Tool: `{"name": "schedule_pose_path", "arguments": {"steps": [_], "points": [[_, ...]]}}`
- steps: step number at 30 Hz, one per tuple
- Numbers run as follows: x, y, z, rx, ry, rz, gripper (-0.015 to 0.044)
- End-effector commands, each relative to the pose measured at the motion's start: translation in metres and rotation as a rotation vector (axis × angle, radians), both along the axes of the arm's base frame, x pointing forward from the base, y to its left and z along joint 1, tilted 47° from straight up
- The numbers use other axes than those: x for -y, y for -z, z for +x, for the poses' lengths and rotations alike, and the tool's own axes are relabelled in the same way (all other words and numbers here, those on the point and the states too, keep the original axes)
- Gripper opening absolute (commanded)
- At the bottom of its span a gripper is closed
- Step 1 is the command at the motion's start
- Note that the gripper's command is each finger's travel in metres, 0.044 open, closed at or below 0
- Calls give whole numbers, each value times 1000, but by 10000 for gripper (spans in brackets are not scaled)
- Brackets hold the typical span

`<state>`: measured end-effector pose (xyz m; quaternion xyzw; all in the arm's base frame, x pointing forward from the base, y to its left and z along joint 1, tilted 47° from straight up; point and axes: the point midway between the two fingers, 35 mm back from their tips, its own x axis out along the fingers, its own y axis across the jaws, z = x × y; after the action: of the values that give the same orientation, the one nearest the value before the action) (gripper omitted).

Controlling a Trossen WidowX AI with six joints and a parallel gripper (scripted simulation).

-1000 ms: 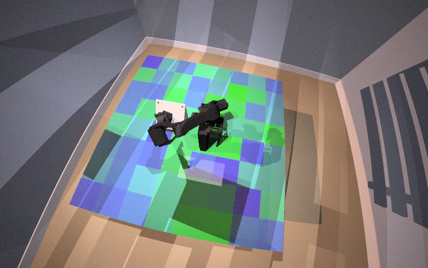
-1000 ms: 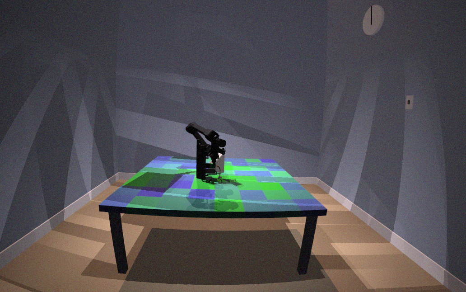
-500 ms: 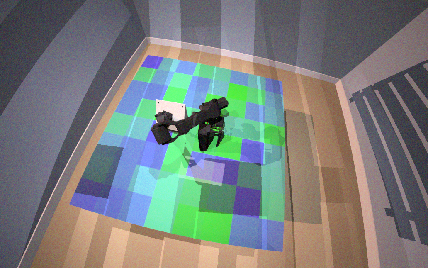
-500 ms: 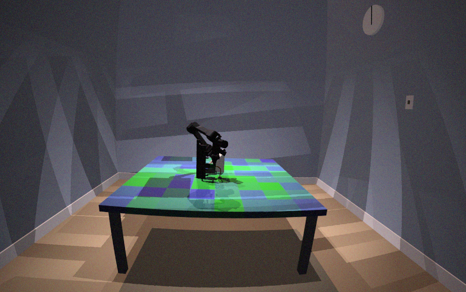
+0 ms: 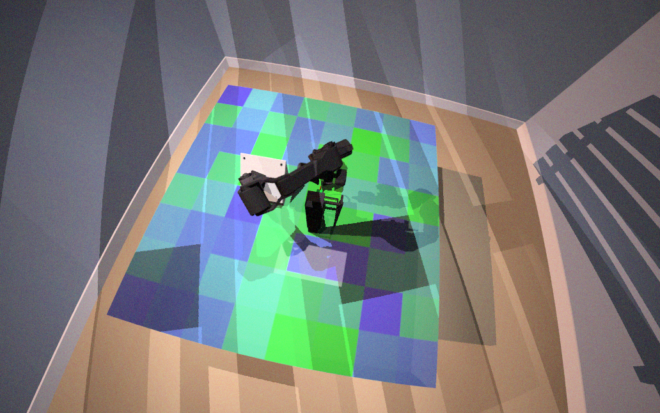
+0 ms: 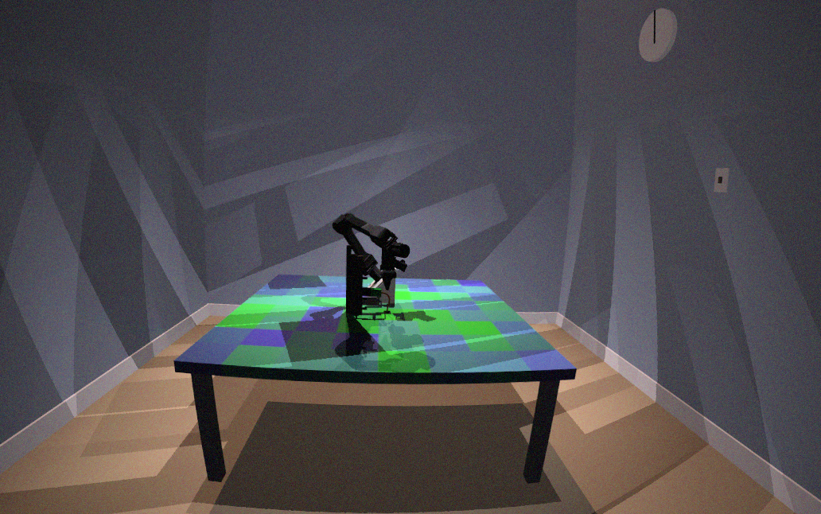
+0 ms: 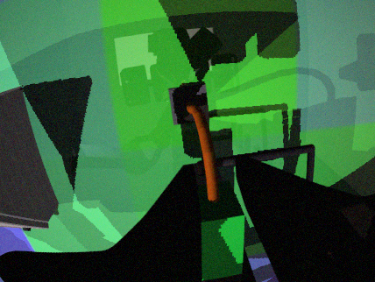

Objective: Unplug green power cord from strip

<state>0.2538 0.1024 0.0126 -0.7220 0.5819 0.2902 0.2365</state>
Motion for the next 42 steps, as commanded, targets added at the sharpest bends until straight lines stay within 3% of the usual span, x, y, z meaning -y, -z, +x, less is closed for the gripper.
{"name": "schedule_pose_path", "arguments": {"steps": [1,42], "points": [[1,0,0,-2,1,-2,160],[26,-35,4,2,3,-5,160]]}}
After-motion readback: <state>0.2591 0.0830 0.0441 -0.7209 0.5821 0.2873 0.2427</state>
